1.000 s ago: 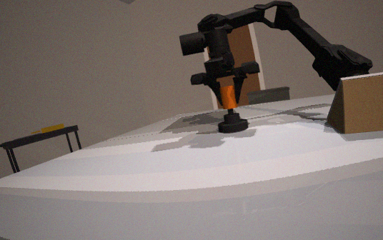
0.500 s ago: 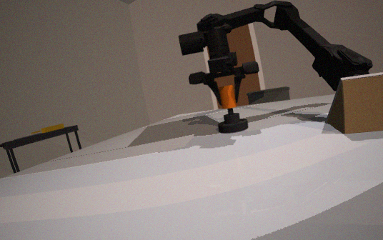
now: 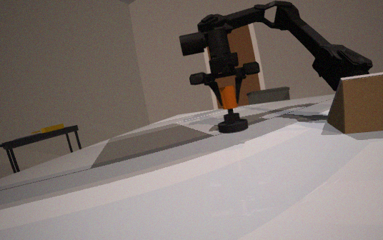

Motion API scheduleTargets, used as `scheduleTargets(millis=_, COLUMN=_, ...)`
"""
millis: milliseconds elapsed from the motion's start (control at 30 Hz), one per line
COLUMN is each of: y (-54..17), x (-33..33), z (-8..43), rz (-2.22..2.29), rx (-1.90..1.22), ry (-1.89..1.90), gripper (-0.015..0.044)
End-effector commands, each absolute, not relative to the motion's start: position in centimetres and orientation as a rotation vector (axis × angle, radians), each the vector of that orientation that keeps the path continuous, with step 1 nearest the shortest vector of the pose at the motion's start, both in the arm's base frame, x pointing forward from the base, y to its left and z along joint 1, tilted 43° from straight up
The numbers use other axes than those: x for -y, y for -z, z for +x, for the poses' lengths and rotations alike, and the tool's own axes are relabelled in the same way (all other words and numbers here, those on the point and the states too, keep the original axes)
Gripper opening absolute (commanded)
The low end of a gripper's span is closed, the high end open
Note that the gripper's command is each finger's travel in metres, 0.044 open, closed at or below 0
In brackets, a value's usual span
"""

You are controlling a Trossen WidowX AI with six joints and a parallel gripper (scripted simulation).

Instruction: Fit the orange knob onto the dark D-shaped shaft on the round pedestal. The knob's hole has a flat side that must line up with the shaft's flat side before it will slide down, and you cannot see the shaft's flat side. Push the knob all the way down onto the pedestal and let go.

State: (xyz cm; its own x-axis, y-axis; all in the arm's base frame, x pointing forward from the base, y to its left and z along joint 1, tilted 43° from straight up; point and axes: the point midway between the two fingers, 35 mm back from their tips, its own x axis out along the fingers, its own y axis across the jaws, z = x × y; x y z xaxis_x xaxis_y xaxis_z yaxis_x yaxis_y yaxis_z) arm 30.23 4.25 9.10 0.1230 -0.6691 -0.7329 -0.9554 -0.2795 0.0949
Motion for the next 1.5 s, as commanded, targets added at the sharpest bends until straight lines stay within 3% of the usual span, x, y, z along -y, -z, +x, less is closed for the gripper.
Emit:
scheduleTargets(millis=0, y=-9.00, x=-4.19, z=30.31, rz=-2.012, rx=-1.567, ry=-0.969, gripper=0.0000)
scheduleTargets(millis=1467, y=-9.14, x=-4.43, z=30.23, rz=-2.149, rx=-1.520, ry=-1.176, gripper=0.0000)
